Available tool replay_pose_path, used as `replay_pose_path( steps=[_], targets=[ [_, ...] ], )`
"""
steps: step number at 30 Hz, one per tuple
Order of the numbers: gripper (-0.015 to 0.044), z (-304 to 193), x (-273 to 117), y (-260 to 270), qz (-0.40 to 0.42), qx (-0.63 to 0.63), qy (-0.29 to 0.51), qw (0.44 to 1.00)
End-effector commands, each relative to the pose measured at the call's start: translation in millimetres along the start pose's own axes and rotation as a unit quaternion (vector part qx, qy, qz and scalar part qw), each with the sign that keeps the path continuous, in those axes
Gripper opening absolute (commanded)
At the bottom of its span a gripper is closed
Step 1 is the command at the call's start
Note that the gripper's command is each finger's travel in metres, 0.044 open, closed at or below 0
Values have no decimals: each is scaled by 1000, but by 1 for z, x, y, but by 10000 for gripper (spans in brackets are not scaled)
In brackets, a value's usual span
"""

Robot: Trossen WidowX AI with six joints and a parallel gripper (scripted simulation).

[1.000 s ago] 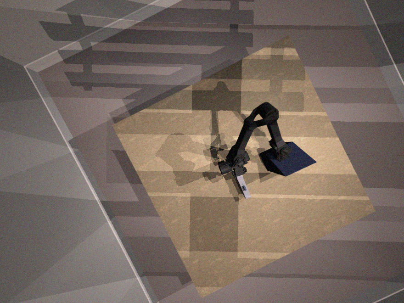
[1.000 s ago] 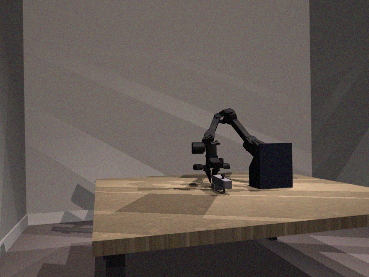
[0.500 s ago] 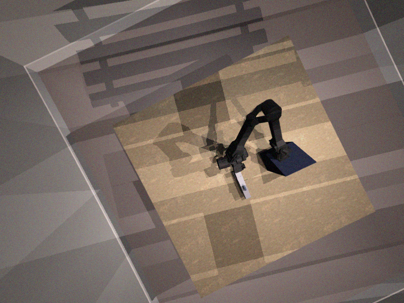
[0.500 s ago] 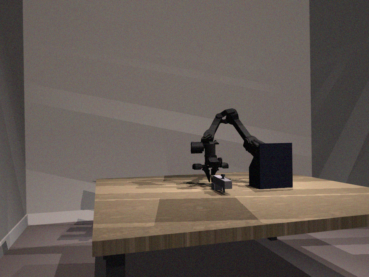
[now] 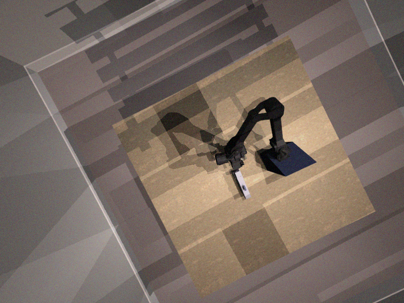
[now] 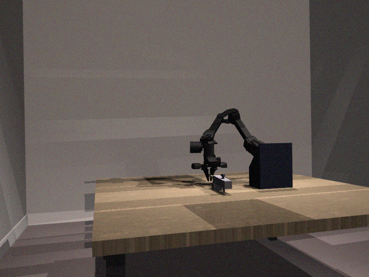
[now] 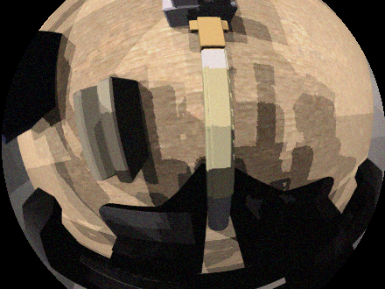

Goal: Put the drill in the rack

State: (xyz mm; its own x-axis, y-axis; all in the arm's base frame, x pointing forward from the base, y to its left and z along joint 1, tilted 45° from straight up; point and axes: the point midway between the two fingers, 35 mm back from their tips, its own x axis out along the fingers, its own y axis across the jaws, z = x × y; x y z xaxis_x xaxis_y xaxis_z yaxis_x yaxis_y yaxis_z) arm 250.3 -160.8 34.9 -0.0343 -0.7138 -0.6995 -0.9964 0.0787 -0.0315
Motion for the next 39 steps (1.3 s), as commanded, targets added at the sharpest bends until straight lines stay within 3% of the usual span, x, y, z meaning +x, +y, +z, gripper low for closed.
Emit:
replay_pose_path(
  steps=[1,39],
  targets=[
    [0,0,-3,-1,-4,-1,-2,1000],
    [0,4,-23,6,-4,-1,-2,1000]
  ],
)
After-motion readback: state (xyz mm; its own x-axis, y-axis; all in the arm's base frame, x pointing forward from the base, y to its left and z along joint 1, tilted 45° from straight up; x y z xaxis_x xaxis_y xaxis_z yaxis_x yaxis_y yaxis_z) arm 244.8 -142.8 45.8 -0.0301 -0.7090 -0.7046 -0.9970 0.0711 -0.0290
